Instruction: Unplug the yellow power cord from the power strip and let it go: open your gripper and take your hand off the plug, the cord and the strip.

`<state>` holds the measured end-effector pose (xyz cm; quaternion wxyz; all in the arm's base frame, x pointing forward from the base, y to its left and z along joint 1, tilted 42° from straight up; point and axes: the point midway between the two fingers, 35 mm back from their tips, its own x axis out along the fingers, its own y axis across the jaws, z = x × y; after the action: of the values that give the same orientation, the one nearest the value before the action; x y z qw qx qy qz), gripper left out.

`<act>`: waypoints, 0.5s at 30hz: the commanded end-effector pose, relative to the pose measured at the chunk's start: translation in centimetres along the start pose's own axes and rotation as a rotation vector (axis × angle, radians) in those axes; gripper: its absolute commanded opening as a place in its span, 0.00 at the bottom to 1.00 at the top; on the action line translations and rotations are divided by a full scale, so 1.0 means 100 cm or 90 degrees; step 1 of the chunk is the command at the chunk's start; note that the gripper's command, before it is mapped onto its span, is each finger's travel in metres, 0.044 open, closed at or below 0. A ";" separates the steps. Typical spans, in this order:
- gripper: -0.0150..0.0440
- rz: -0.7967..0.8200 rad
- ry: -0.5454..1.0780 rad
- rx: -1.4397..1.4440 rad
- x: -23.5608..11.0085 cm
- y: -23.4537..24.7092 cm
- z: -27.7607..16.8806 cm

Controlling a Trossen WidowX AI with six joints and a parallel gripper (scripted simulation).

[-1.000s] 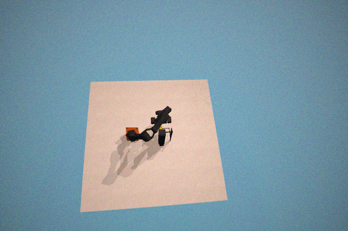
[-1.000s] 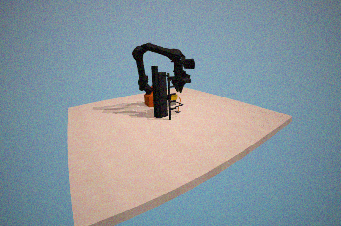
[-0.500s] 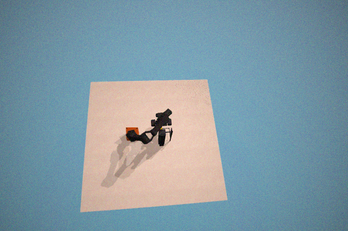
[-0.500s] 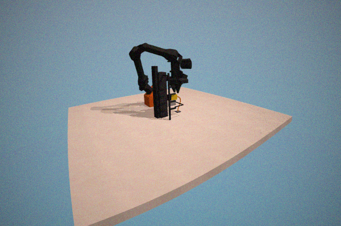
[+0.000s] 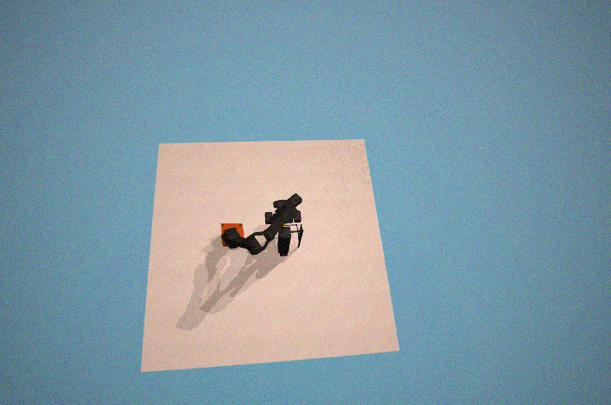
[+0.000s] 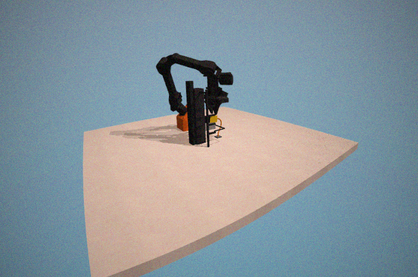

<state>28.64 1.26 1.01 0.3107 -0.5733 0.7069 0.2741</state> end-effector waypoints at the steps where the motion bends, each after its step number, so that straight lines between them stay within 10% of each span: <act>1: 0.53 0.000 0.004 -0.004 0.006 0.001 -0.001; 11: 0.53 0.000 0.004 -0.004 0.012 0.001 -0.001; 15: 0.35 -0.001 0.000 0.001 0.009 0.000 -0.001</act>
<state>28.51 0.62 0.35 0.3114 -0.5735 0.7067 0.2734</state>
